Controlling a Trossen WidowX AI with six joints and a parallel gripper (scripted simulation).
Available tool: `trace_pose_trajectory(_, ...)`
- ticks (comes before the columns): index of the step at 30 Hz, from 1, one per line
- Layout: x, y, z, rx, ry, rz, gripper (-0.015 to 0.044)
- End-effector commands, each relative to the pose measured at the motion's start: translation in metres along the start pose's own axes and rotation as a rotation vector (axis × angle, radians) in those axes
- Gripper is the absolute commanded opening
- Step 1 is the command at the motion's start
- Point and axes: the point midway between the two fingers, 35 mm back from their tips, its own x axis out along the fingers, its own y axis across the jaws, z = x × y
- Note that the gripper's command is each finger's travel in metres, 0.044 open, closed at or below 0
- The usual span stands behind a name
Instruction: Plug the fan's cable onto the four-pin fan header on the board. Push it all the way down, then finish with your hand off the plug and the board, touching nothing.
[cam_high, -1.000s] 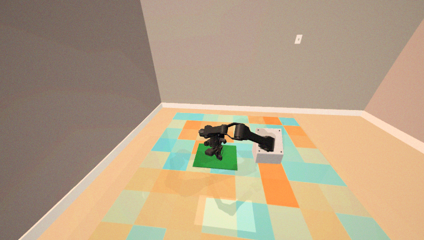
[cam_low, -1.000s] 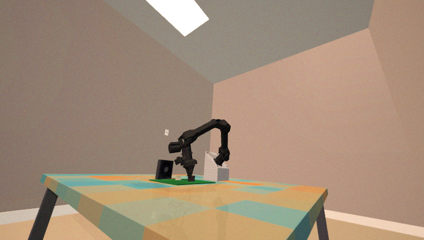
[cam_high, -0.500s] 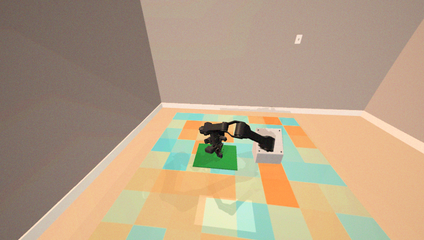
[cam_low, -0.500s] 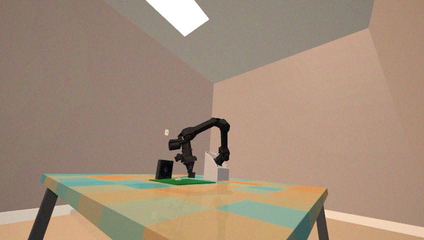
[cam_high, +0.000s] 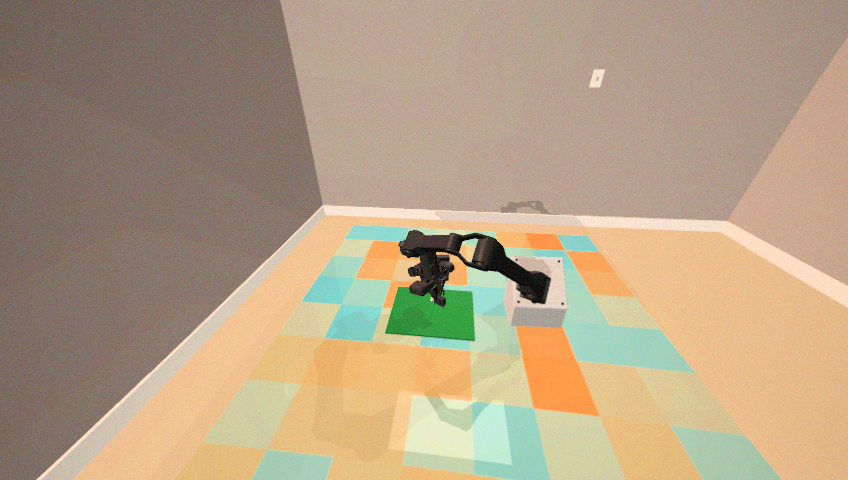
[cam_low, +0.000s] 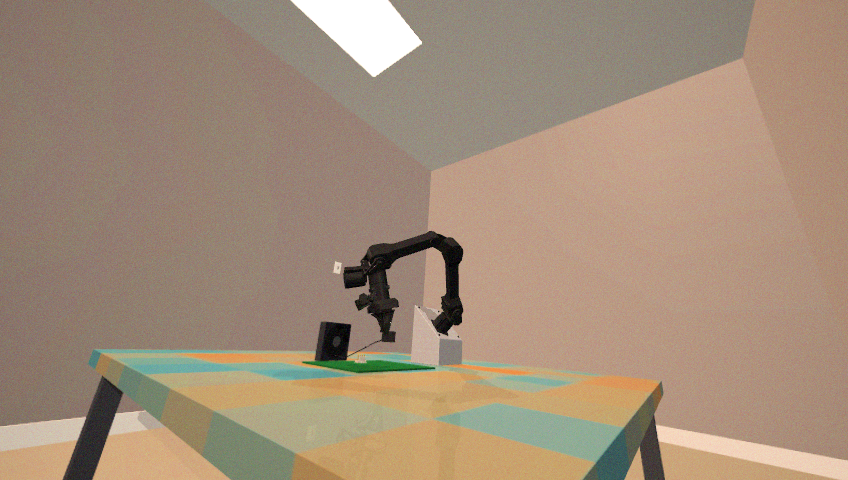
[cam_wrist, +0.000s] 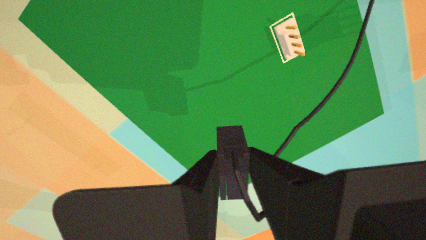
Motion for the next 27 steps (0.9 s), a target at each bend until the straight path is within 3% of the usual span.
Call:
trace_pose_trajectory(1, -0.017, 0.003, -0.004, -0.016, -0.015, -0.002, 0.0000)
trace_pose_trajectory(10, -0.033, 0.002, -0.011, -0.015, -0.015, -0.001, 0.0000)
trace_pose_trajectory(27, -0.030, 0.003, -0.027, -0.014, -0.254, 0.008, 0.0000)
